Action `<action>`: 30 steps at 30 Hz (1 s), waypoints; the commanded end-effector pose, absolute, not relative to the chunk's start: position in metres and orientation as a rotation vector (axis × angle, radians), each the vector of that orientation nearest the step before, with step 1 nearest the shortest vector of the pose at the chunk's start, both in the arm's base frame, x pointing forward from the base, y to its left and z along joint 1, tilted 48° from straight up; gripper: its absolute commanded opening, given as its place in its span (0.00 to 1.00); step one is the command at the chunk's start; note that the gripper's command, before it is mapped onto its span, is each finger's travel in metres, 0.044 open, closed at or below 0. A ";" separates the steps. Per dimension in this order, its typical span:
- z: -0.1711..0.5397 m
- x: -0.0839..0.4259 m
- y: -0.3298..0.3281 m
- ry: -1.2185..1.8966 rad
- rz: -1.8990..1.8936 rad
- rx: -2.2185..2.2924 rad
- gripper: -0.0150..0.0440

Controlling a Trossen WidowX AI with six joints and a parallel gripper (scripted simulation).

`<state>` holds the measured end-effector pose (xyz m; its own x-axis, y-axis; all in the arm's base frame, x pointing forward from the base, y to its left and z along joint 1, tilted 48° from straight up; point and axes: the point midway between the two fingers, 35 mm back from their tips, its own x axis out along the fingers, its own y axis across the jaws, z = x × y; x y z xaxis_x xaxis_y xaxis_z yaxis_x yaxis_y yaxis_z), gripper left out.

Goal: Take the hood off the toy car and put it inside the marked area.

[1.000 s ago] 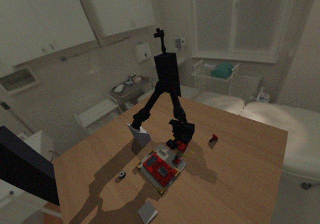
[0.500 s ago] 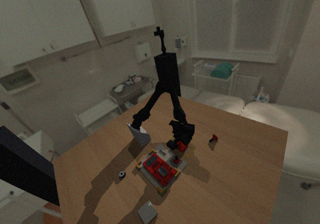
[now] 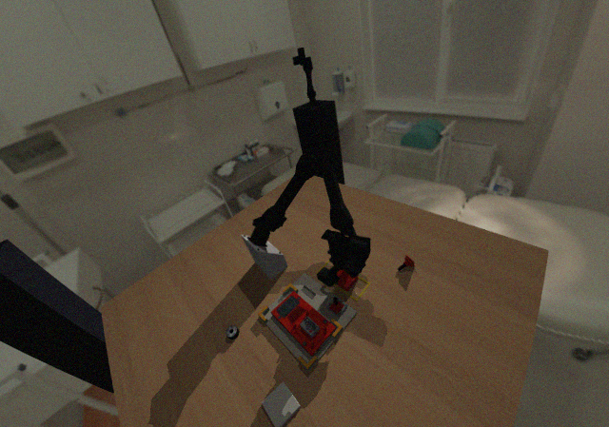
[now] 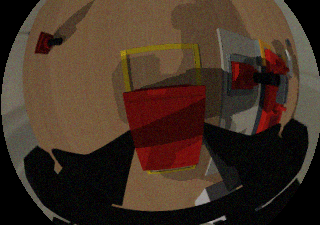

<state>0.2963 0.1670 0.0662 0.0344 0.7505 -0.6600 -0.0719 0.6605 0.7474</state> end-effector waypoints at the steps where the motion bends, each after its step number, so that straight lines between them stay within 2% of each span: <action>1: 0.066 0.296 0.167 1.405 0.698 0.615 0.74; 7: 0.068 0.297 0.165 1.406 0.698 0.614 1.00; 15: 0.113 0.296 0.113 1.416 0.699 0.610 1.00; 30: 0.114 0.295 0.112 1.416 0.700 0.611 1.00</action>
